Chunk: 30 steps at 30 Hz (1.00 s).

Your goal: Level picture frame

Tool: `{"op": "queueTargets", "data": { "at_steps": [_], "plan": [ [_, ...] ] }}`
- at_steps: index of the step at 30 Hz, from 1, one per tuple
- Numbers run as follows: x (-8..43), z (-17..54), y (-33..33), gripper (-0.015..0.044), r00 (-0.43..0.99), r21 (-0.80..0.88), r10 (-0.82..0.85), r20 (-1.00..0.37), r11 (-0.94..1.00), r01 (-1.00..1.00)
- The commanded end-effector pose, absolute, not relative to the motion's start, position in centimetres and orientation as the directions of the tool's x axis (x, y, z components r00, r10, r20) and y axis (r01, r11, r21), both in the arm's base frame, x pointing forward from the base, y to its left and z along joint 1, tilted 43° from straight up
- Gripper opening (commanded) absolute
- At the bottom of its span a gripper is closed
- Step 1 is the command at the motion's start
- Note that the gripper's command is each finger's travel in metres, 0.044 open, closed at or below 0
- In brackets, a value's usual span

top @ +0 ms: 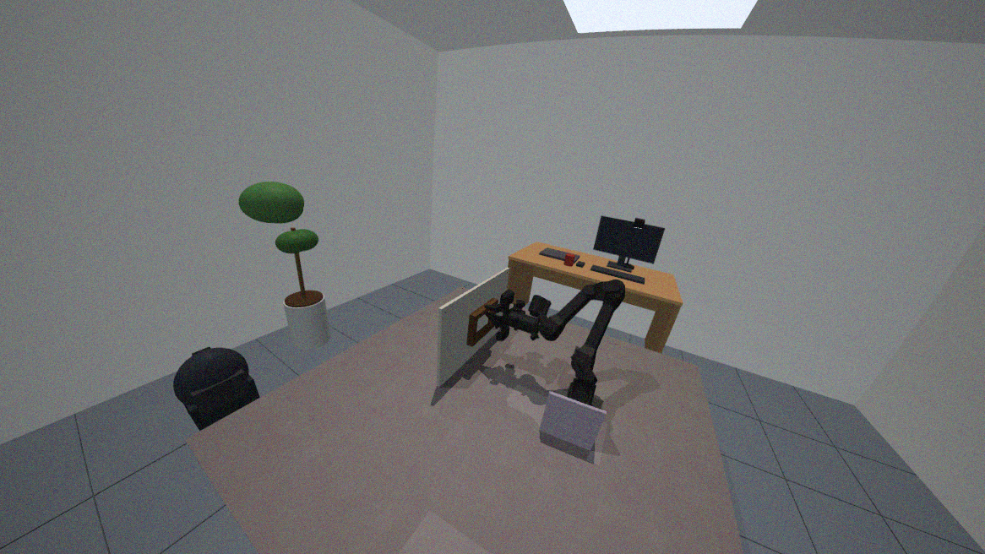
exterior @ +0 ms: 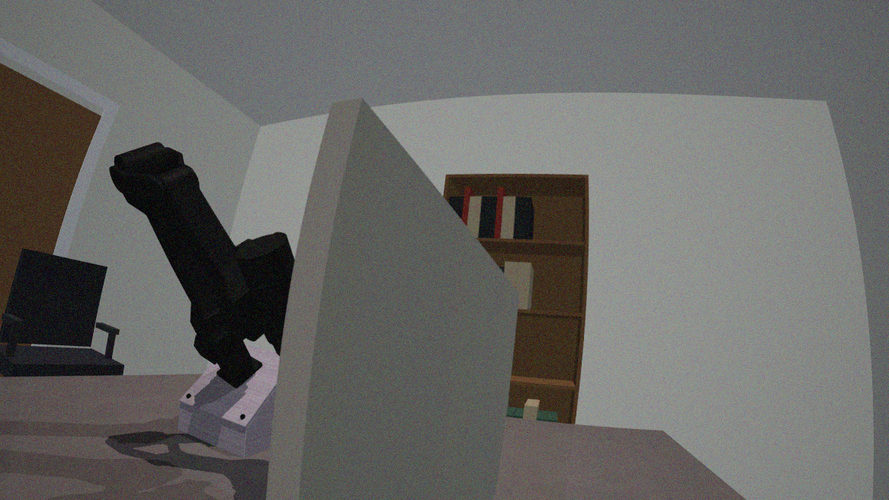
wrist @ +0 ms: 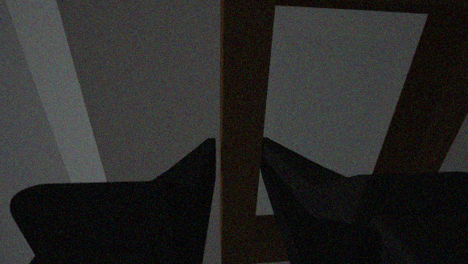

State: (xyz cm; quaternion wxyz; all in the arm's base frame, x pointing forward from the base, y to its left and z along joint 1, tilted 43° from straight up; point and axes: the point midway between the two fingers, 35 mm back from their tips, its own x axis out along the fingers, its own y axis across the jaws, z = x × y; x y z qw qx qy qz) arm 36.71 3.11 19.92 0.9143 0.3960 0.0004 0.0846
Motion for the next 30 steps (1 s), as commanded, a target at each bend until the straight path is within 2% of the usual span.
{"op": "queueTargets", "data": {
  "at_steps": [1, 3, 8, 20, 30],
  "plan": [
    [36.7, 19.9, 3.1, 0.021, 0.986, 0.727, 0.155, 0.067, 0.669, -0.154],
    [36.7, 19.9, 3.1, 0.026, 0.986, 0.727, 0.155, 0.067, 0.669, -0.154],
    [36.2, 20.1, 2.9, 0.026, 0.985, 0.738, 0.156, 0.067, 0.657, -0.154],
    [27.4, 19.2, 1.2, 0.026, 0.983, 0.901, 0.172, 0.068, 0.412, -0.134],
    [26.5, 21.5, 2.8, 0.026, 0.983, 0.923, 0.169, 0.067, 0.365, -0.125]
  ]
}}
